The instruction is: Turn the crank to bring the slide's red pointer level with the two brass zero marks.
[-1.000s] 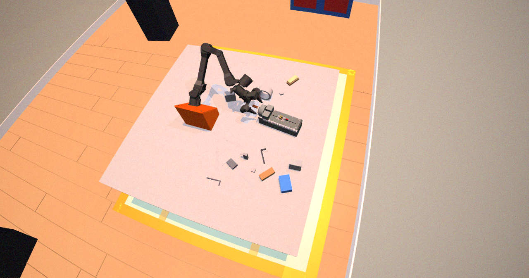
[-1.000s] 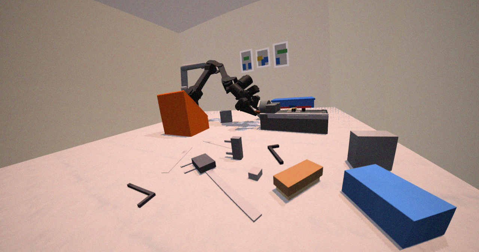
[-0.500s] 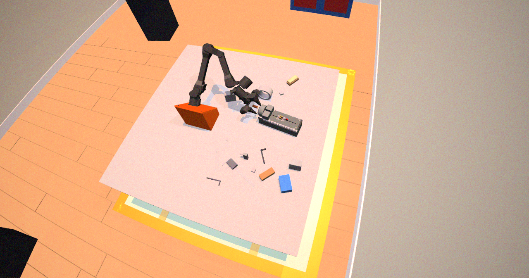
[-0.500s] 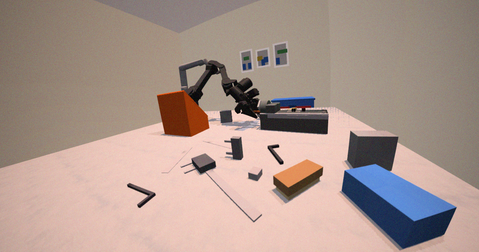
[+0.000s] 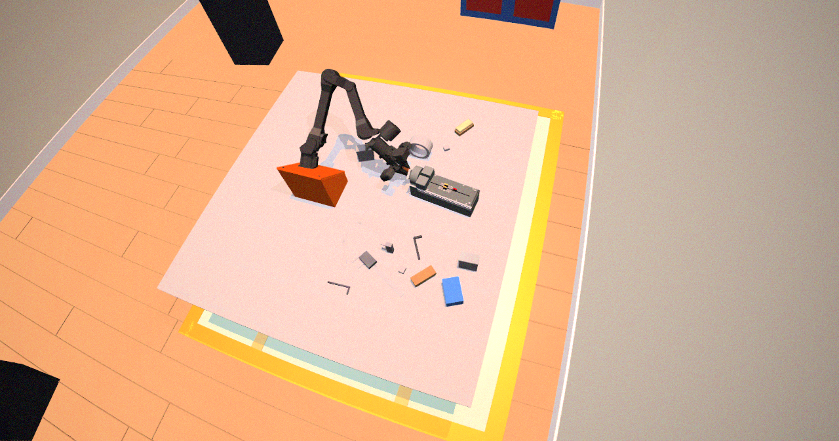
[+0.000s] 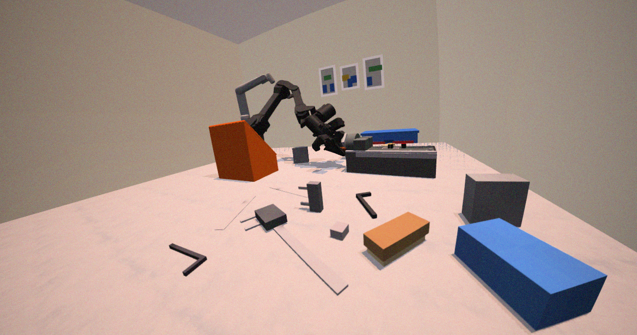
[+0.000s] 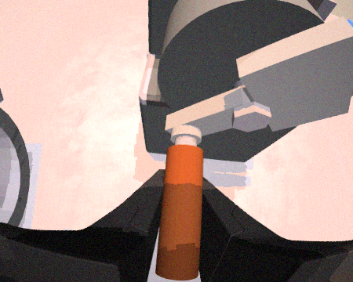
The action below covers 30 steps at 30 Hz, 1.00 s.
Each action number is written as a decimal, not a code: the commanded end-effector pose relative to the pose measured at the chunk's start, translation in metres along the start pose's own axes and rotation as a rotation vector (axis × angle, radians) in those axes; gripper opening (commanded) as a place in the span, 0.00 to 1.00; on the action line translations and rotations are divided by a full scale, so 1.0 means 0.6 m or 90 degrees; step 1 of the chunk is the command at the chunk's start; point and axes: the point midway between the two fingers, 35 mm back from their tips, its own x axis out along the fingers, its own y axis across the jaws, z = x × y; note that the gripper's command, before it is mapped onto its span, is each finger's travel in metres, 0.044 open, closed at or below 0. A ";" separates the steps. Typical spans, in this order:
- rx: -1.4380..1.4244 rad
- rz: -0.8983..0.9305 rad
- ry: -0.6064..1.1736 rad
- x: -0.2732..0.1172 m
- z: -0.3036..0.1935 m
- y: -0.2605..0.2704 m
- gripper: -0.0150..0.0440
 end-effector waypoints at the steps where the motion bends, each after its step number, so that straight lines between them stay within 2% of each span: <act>1: 0.002 -0.001 0.000 0.000 0.000 0.000 0.25; 30: 0.001 -0.001 0.000 -0.031 0.030 0.019 0.25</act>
